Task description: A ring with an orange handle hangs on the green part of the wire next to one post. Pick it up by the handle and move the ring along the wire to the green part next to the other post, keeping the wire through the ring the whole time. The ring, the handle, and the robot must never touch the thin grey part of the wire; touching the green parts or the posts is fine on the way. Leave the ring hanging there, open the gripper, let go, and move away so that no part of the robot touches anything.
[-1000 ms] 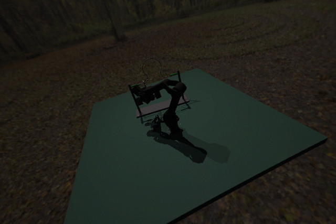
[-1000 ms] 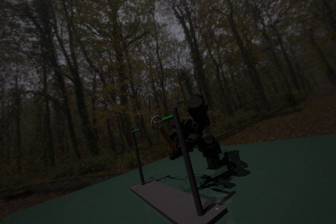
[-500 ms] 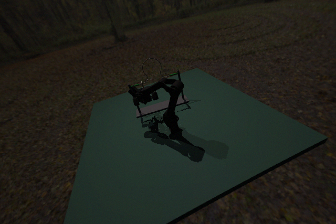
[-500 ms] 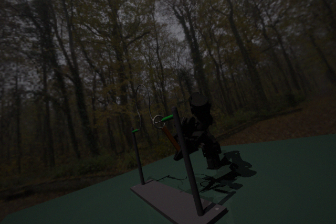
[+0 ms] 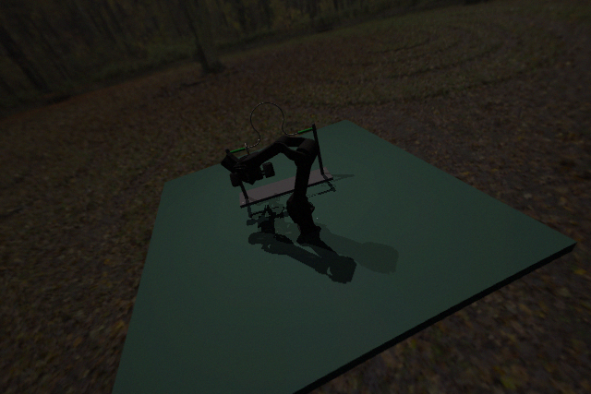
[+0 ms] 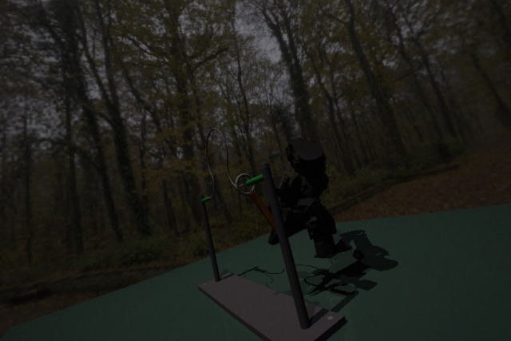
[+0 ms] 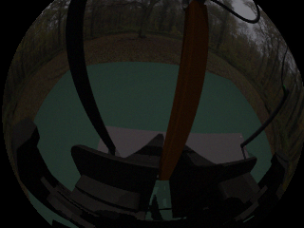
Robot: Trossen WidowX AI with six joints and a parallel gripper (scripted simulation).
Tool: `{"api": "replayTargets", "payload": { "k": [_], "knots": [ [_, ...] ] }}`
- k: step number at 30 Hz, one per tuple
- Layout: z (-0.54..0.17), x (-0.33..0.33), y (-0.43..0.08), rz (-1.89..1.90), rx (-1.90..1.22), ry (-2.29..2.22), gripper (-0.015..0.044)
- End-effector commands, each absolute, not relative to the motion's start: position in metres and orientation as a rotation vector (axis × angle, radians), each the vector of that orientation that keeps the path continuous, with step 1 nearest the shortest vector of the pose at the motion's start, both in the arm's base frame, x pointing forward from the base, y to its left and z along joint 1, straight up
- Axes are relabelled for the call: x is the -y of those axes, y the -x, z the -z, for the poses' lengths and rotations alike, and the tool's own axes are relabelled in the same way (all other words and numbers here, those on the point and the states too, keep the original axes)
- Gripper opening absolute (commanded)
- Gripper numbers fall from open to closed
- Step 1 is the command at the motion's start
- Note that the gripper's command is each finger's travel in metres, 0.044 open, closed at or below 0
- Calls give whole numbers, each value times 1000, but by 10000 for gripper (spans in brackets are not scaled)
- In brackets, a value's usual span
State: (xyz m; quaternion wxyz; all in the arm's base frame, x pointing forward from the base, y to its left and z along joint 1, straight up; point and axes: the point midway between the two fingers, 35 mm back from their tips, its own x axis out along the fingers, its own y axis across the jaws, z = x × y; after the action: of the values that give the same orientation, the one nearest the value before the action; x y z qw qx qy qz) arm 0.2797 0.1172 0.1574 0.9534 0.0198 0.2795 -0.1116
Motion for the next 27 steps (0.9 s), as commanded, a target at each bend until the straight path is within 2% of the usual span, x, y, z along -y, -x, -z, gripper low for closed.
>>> {"api": "replayTargets", "payload": {
  "k": [1, 27],
  "knots": [
    [-157, -123, -281, 229, -566, -39, -150],
    [-155, -145, -283, 230, -558, -34, -150]
  ]
}}
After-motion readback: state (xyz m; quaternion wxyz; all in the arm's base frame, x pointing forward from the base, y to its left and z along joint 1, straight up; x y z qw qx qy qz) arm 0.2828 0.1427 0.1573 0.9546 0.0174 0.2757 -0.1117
